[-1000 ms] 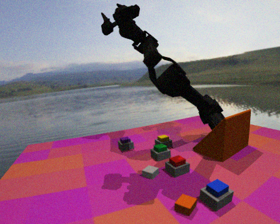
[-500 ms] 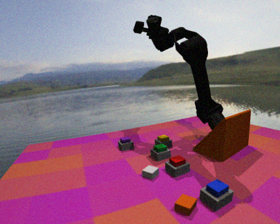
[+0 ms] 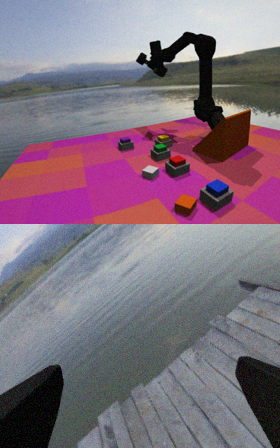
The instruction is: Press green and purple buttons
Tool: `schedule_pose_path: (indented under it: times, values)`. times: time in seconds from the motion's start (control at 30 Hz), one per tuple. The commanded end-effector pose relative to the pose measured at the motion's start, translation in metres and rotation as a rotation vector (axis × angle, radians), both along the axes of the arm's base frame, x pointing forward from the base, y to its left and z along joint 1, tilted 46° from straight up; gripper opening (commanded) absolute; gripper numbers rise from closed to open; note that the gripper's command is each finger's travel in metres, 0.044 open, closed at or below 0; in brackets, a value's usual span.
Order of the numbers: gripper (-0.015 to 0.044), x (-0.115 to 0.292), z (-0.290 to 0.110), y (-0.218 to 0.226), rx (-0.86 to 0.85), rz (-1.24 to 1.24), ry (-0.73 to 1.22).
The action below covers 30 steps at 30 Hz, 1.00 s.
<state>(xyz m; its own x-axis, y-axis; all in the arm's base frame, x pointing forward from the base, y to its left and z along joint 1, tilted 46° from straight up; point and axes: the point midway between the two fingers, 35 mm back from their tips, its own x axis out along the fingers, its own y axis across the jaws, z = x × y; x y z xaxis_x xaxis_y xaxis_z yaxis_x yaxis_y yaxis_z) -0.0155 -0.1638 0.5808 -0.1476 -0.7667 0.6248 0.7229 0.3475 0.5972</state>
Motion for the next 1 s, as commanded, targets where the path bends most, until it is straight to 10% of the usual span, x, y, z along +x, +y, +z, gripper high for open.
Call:
schedule_pose_path:
  times: [0.0,0.43,0.97]
  values:
    - [0.04,0.04,-0.042,-0.053,0.229,0.142,0.028]
    - [0.04,0.199,-0.19,-0.09,0.813,0.496,0.349]
    - [0.04,0.305,-0.375,0.066,1.217,0.666,1.304]
